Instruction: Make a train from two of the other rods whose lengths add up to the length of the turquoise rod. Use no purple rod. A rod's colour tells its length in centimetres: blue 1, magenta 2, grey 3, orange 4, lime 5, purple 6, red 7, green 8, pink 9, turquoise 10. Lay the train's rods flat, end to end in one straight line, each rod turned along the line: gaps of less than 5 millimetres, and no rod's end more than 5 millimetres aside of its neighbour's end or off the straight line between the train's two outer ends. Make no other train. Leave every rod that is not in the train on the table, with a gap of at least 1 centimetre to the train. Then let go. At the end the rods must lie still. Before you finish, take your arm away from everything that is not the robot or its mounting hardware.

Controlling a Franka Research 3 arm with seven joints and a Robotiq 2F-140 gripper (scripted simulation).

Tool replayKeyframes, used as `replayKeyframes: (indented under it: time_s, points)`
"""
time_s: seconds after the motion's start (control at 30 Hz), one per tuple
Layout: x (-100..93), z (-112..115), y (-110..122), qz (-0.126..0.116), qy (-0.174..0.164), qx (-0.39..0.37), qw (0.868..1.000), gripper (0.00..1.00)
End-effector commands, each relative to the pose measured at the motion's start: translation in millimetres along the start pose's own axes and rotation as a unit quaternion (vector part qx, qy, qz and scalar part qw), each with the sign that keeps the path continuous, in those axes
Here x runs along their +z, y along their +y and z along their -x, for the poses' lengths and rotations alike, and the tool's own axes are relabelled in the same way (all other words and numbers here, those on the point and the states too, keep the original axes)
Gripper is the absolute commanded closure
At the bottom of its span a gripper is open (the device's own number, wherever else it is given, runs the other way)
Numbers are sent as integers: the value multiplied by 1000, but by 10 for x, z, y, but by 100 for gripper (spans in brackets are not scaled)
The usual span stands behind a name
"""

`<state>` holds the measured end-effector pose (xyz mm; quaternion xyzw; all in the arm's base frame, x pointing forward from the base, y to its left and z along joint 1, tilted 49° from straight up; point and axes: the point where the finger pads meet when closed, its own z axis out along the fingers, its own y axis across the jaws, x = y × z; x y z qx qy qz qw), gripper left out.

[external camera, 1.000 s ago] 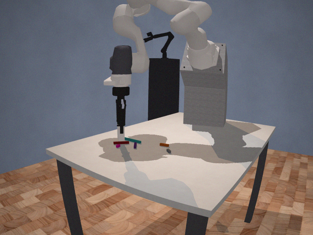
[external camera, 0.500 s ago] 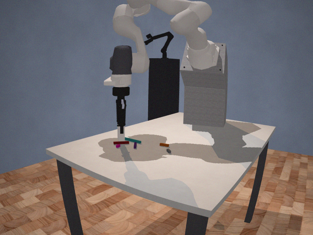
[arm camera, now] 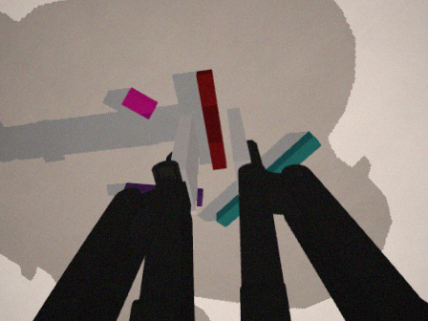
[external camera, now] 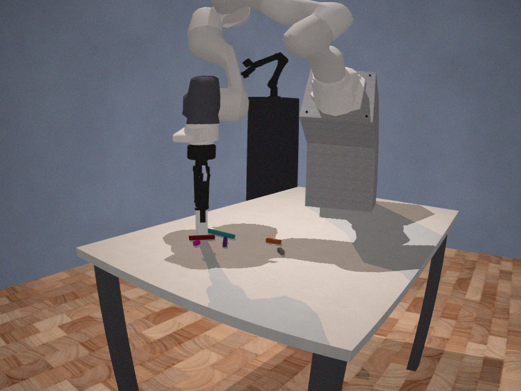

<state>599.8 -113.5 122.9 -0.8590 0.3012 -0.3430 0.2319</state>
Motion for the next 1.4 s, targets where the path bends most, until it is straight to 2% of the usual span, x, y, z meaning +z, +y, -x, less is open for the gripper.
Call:
replayKeyframes:
  time_s: [0.0, 0.77, 1.37]
  points:
    - [6, 4, 14, 0, 0, 2, 1000, 85]
    - [12, 4, 14, 0, 0, 2, 1000, 85]
    - [147, 3, 14, 0, 0, 2, 1000, 85]
